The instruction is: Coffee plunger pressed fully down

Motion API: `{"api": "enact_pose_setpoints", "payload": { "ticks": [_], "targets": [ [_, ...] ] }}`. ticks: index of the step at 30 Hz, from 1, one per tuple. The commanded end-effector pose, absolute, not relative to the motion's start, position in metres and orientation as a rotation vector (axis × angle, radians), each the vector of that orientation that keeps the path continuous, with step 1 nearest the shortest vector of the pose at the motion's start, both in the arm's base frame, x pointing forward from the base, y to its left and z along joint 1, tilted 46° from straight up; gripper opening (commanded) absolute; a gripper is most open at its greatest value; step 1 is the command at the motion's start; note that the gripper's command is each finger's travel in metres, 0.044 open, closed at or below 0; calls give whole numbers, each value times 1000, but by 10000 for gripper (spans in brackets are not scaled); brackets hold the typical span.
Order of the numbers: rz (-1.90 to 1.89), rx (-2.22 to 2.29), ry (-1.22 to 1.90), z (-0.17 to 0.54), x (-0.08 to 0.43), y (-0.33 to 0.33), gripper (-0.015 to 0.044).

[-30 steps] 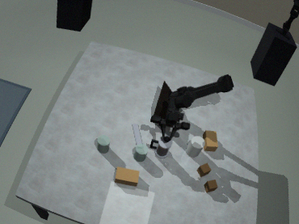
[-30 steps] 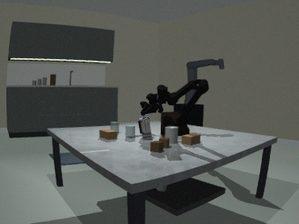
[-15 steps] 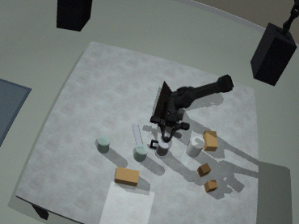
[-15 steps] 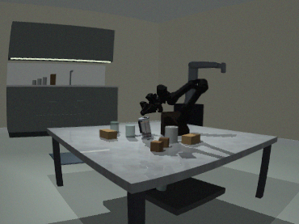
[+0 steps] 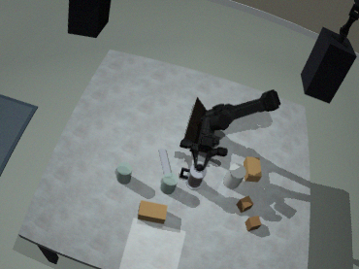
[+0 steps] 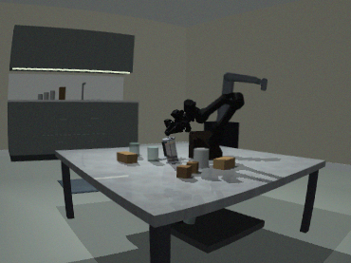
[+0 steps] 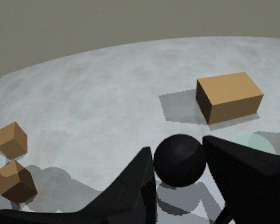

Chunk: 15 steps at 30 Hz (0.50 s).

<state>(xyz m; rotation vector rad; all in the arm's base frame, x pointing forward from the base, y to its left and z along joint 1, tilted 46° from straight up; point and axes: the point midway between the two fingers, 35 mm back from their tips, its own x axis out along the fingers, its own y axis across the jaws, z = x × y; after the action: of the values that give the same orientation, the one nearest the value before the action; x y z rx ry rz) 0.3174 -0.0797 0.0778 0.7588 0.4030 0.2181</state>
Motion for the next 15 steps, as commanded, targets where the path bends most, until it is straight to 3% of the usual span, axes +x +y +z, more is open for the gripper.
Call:
{"api": "enact_pose_setpoints", "payload": {
  "ticks": [1,2,15],
  "targets": [
    [218,759,404,78,317,-80,113],
    [218,759,404,78,317,-80,113],
    [218,759,404,78,317,-80,440]
  ]
}}
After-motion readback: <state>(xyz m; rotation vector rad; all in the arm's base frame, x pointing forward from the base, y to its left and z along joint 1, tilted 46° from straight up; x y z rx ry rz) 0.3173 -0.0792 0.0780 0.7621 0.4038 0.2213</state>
